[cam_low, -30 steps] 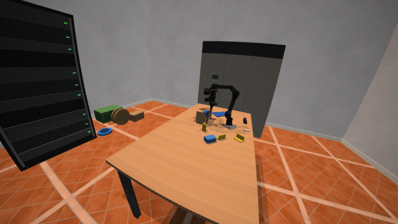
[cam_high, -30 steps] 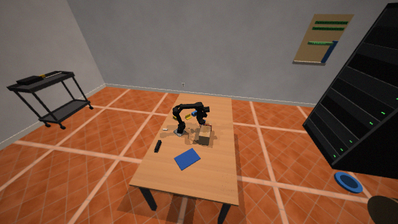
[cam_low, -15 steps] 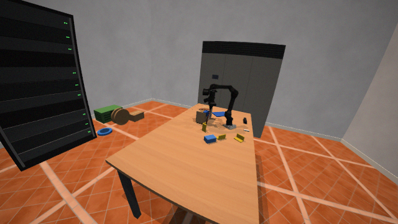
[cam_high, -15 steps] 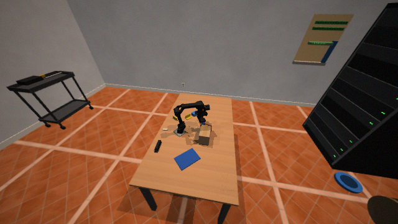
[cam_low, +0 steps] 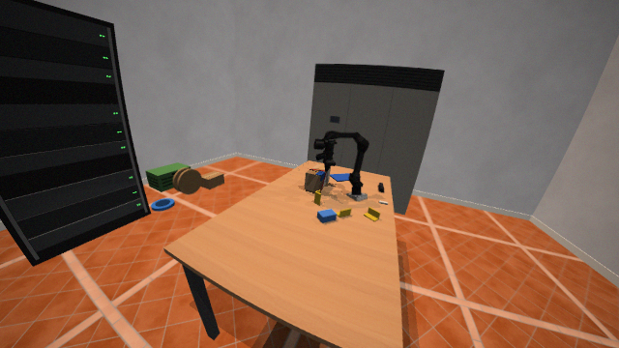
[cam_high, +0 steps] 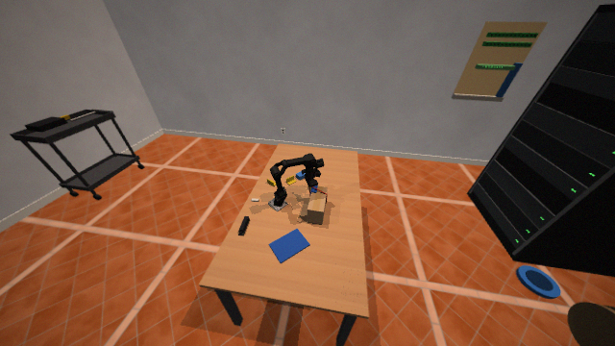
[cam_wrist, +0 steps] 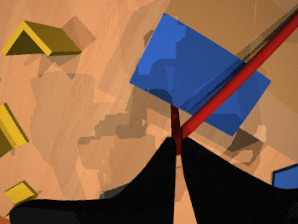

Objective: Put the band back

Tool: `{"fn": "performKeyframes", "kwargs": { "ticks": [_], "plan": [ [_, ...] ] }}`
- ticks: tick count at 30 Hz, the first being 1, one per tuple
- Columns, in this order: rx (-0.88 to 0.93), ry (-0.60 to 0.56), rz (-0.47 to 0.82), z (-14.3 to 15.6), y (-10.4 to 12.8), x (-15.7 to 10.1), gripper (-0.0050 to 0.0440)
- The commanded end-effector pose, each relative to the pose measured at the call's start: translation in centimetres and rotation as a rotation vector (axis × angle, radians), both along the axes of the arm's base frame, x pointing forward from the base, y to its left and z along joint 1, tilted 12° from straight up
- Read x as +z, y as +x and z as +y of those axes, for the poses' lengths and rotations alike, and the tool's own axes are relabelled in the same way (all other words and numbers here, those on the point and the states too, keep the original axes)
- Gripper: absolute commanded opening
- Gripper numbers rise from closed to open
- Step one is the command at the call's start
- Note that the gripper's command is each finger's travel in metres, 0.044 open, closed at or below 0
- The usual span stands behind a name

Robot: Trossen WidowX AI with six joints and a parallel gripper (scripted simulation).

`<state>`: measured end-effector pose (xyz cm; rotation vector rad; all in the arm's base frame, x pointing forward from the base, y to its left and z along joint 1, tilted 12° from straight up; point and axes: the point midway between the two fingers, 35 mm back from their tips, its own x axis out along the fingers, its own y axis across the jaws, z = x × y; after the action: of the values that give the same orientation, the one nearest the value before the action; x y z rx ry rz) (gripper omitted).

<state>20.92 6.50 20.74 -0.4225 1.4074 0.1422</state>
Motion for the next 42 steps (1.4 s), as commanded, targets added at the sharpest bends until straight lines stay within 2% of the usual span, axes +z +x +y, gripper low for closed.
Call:
{"fn": "performKeyframes", "kwargs": {
  "ticks": [1, 15, 30, 42],
  "plan": [
    [0.007, 0.005, 0.014, 0.7, -0.3, -0.1, 0.0000],
    [0.007, 0.005, 0.014, 0.6, 0.2, 0.0, 0.0000],
    [0.007, 0.005, 0.014, 0.2, 2.5, 0.5, 0.0000],
    [0.007, 0.005, 0.014, 0.0, 3.4, 0.6, 0.0000]
  ]
}}
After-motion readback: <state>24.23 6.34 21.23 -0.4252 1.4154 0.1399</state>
